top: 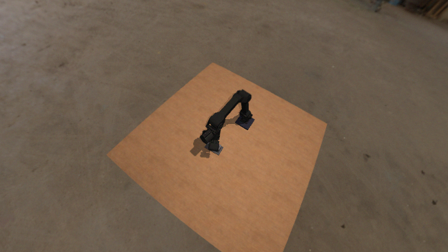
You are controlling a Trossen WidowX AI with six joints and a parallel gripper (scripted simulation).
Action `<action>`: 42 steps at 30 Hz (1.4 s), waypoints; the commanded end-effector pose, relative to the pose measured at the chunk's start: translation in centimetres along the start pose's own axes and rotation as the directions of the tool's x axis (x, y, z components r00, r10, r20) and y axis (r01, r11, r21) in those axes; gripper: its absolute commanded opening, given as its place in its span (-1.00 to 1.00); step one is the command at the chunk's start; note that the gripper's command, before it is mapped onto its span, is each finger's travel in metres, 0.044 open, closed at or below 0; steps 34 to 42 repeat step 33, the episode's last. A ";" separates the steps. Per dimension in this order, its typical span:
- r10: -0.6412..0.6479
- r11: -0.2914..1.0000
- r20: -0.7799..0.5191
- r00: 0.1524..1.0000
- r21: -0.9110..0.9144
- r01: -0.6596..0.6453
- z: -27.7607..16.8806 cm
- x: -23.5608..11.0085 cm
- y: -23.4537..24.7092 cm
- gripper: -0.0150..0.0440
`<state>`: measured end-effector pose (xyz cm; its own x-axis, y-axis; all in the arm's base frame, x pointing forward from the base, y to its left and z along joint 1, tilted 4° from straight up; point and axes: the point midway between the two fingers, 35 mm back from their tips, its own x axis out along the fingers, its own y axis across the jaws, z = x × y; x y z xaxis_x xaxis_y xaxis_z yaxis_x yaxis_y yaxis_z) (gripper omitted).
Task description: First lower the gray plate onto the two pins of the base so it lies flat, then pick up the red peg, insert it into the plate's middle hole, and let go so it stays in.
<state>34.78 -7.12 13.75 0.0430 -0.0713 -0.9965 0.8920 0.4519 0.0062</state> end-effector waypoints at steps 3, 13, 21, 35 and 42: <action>0.000 1.000 0.000 1.000 0.000 0.000 0.0 0.0 0.0 0.02; -0.002 1.000 0.000 1.000 -0.002 0.002 0.0 -0.4 0.0 0.02; -0.002 1.000 0.000 1.000 -0.003 0.002 0.0 -1.0 0.0 0.02; -0.002 1.000 0.000 1.000 -0.003 0.002 0.0 -1.9 0.1 0.02; -0.002 1.000 0.000 1.000 -0.003 0.002 0.0 -1.9 0.1 0.02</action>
